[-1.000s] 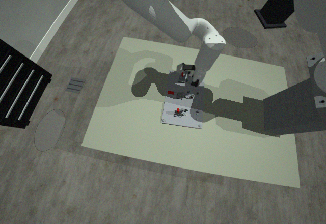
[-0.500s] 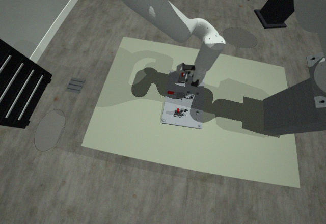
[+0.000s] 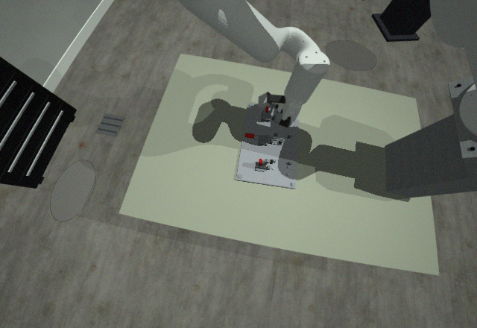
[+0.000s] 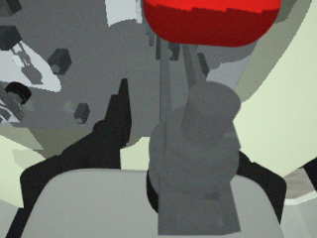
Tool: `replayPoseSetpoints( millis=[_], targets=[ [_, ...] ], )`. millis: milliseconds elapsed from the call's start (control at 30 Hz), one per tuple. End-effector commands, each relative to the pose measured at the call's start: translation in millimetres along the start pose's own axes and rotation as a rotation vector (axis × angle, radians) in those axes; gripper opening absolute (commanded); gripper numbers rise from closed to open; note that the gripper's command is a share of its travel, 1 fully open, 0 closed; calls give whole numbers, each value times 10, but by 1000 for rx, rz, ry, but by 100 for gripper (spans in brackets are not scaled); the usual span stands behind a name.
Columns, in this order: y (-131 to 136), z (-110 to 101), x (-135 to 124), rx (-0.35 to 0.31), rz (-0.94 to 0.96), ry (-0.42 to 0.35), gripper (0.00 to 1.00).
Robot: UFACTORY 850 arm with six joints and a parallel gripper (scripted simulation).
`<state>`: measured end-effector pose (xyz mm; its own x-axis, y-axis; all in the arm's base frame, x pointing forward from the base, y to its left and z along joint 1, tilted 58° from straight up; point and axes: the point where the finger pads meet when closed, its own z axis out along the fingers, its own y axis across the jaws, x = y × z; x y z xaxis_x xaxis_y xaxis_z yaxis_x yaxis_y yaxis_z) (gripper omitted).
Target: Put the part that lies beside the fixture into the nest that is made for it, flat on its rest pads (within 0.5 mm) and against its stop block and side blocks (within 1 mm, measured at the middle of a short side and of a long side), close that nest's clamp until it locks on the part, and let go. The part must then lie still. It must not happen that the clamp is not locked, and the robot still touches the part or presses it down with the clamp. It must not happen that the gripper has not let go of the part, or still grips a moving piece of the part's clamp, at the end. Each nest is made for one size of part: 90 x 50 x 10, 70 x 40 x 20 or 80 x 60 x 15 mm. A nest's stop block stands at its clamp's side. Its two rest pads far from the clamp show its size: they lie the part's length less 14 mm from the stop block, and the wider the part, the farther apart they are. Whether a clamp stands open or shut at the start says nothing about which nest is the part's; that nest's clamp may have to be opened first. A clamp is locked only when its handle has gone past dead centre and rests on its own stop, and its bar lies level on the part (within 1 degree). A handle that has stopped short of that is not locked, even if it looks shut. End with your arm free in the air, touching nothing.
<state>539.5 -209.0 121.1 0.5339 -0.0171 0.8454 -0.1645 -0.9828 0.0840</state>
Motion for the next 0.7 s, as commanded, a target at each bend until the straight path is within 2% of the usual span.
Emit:
replayPoseSetpoints(
  millis=[0,667],
  targets=[
    [4,9,-1,0,0,0,0],
    [14,44,-1,0,0,0,0]
  ],
)
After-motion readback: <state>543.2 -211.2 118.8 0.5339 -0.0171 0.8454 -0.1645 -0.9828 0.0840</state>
